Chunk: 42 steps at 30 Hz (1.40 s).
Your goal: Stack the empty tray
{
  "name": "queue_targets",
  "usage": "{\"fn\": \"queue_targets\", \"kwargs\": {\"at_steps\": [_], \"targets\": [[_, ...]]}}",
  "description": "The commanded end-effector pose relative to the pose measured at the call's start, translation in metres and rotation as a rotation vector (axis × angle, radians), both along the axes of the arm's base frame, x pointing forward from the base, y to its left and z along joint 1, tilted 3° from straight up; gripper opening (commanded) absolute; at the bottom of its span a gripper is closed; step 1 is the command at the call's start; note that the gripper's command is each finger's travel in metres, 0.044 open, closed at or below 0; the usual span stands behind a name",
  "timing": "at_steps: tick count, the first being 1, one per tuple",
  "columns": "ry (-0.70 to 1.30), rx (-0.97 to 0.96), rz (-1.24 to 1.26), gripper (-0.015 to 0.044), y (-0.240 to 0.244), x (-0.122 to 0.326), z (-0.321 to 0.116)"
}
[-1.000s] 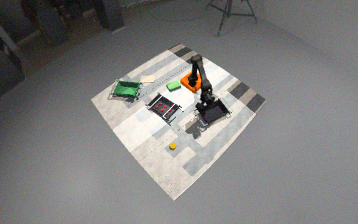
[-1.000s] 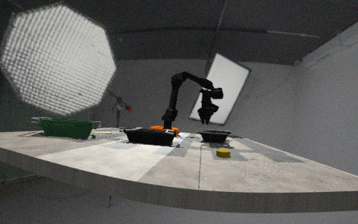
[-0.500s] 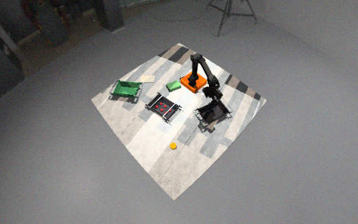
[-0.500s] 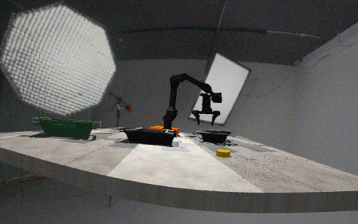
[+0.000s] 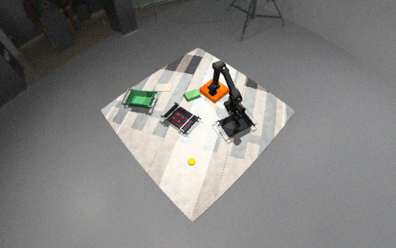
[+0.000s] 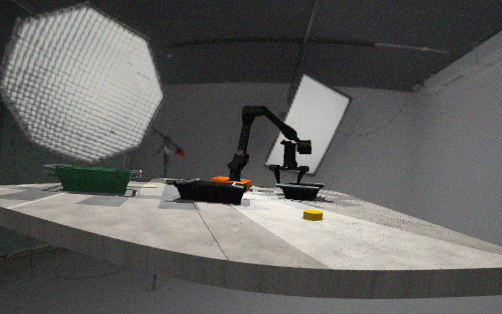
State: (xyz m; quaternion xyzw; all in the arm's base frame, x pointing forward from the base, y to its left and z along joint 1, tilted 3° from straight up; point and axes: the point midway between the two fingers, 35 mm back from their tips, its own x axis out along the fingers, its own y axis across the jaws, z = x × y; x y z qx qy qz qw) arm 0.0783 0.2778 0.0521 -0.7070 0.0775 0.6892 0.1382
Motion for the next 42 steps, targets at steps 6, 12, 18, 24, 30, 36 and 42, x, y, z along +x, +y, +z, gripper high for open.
{"fn": "queue_targets", "kwargs": {"at_steps": [6, 12, 18, 24, 30, 36, 42], "targets": [[-0.004, -0.008, 0.003, 0.0440, -0.003, 0.001, -0.037], [-0.004, -0.008, 0.003, 0.0411, -0.004, 0.001, -0.038], [-0.004, -0.008, 0.003, 0.0323, -0.004, 0.001, -0.038], [-0.004, -0.008, 0.003, 0.0235, -0.004, 0.001, -0.038], [-0.004, -0.008, 0.003, 0.0195, -0.004, 0.001, -0.038], [-0.004, -0.008, 0.003, 0.0155, -0.004, 0.001, -0.038], [-0.004, -0.008, 0.003, 0.0115, -0.004, 0.001, -0.038]]}}
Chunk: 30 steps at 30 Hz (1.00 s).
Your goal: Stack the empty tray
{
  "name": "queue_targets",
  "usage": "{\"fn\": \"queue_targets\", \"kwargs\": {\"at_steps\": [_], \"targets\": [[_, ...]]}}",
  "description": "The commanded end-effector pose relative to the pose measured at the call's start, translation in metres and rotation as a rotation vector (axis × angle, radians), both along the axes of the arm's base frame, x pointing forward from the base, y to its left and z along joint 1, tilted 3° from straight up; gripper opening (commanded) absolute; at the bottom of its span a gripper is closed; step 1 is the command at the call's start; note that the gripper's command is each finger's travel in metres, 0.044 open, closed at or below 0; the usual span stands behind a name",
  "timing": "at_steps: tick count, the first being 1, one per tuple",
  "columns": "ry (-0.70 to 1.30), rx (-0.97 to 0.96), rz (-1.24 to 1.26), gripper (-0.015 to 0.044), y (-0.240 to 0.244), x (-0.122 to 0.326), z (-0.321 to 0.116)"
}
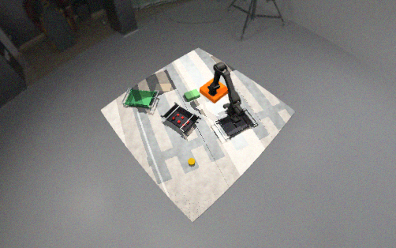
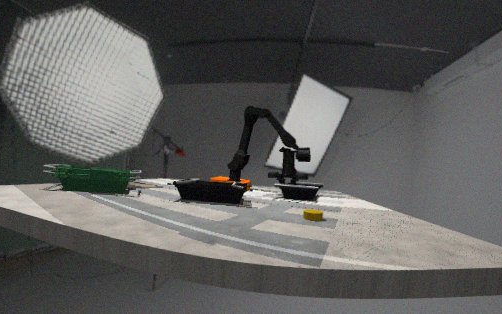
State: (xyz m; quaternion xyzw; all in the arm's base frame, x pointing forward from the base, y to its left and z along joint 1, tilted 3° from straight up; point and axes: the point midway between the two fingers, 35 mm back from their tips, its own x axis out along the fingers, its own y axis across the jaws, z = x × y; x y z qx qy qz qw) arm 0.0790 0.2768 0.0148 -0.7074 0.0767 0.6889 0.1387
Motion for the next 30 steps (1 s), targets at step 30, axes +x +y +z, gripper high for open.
{"fn": "queue_targets", "kwargs": {"at_steps": [30], "targets": [[-0.003, -0.010, 0.003, 0.0000, -0.008, -0.003, 0.079]]}}
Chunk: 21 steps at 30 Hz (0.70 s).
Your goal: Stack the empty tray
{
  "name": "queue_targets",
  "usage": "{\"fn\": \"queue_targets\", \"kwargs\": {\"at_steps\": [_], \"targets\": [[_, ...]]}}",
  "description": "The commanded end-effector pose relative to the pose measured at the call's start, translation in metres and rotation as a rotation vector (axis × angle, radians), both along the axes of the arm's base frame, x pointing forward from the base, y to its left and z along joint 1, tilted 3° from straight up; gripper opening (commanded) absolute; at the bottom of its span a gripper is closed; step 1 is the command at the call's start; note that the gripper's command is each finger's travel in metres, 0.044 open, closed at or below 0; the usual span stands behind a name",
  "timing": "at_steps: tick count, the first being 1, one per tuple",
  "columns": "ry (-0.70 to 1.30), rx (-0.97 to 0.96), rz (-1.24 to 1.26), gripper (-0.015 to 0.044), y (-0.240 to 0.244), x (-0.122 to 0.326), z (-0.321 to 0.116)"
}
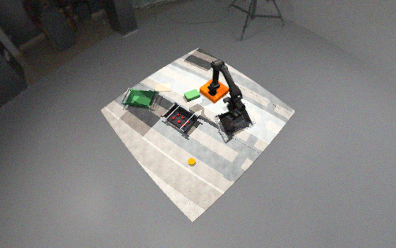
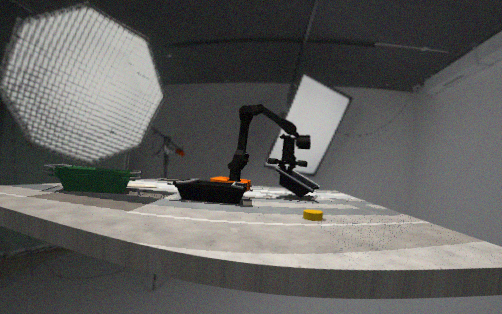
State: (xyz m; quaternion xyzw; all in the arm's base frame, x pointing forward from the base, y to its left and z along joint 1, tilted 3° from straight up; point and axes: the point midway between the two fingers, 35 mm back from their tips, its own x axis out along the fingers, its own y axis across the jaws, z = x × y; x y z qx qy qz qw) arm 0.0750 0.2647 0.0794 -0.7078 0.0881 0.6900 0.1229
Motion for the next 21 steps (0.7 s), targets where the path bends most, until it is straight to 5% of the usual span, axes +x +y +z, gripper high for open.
{"fn": "queue_targets", "kwargs": {"at_steps": [1, 21], "targets": [[-0.009, 0.029, -0.003, 0.0000, 0.004, 0.001, 0.015], [-0.010, 0.031, -0.003, 0.0000, 0.022, 0.006, 0.049]]}}
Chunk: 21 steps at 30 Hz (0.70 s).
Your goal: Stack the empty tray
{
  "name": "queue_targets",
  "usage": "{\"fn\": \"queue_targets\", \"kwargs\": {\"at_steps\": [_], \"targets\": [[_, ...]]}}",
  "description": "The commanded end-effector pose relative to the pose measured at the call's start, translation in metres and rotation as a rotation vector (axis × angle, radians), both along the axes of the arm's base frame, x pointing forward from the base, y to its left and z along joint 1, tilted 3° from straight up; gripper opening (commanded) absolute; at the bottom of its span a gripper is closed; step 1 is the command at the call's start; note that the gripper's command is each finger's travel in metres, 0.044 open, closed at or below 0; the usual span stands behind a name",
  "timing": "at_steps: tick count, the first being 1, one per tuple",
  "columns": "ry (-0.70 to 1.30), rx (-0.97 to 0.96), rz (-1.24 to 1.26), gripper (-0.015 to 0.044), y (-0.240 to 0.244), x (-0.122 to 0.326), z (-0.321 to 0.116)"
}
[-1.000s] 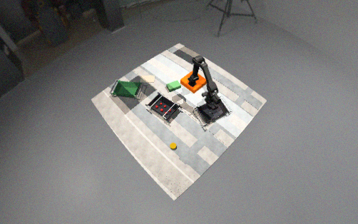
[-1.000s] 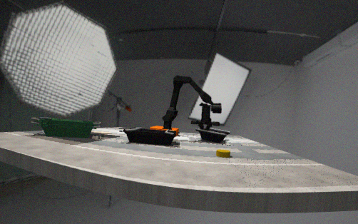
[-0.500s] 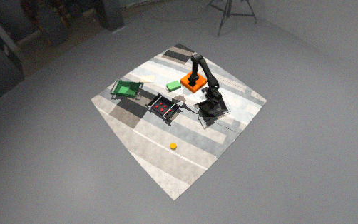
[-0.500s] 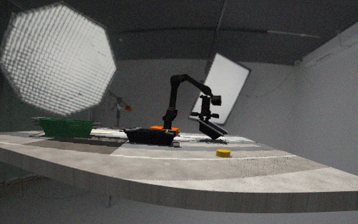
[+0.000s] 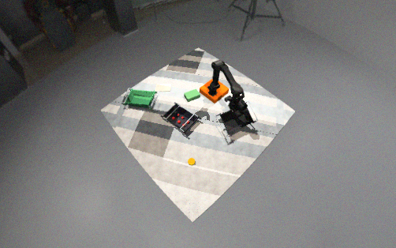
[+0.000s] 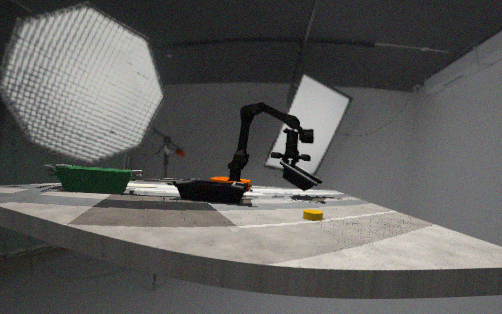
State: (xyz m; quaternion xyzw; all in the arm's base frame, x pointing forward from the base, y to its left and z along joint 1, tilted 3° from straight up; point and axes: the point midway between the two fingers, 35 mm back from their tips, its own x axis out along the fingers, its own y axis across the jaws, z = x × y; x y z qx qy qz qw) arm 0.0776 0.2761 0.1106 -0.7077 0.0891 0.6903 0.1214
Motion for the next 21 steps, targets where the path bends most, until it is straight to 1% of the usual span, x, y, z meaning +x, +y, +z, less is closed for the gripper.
{"fn": "queue_targets", "kwargs": {"at_steps": [1, 17, 21], "targets": [[-0.011, 0.034, -0.004, 0.0000, 0.013, 0.003, 0.022], [-0.011, 0.036, -0.004, 0.0000, 0.032, 0.008, 0.079], [-0.011, 0.037, -0.004, 0.0000, 0.033, 0.008, 0.084]]}}
